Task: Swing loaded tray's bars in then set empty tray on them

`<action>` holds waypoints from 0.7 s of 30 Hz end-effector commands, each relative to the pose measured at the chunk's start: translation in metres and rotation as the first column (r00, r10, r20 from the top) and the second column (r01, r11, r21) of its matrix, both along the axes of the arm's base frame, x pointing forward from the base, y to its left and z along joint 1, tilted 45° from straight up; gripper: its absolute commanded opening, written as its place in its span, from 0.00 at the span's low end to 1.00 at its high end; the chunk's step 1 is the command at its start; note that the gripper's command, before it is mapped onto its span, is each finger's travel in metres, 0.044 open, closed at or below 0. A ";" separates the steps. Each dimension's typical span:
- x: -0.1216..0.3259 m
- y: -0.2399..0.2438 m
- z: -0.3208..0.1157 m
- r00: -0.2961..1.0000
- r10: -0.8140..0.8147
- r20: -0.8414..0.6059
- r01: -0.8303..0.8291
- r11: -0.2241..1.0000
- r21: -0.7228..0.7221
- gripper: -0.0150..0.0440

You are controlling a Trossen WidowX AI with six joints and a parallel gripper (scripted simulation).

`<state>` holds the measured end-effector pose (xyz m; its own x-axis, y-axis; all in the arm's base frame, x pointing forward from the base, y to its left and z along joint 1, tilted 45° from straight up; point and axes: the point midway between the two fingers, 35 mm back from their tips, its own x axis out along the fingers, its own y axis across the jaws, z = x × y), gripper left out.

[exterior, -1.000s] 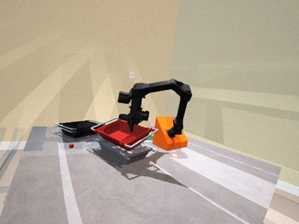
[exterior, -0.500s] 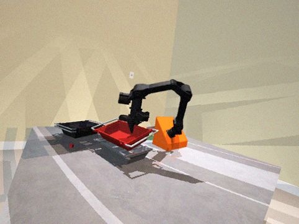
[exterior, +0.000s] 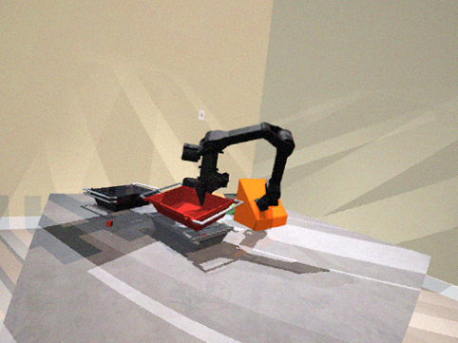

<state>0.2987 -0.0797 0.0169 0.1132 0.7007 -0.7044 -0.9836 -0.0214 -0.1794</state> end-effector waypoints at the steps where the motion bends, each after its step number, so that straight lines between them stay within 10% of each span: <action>1: -0.002 0.005 -0.003 1.000 0.015 -0.015 -0.015 1.000 -0.002 0.25; 21: -0.004 0.011 -0.009 1.000 0.015 -0.015 -0.015 1.000 -0.002 0.25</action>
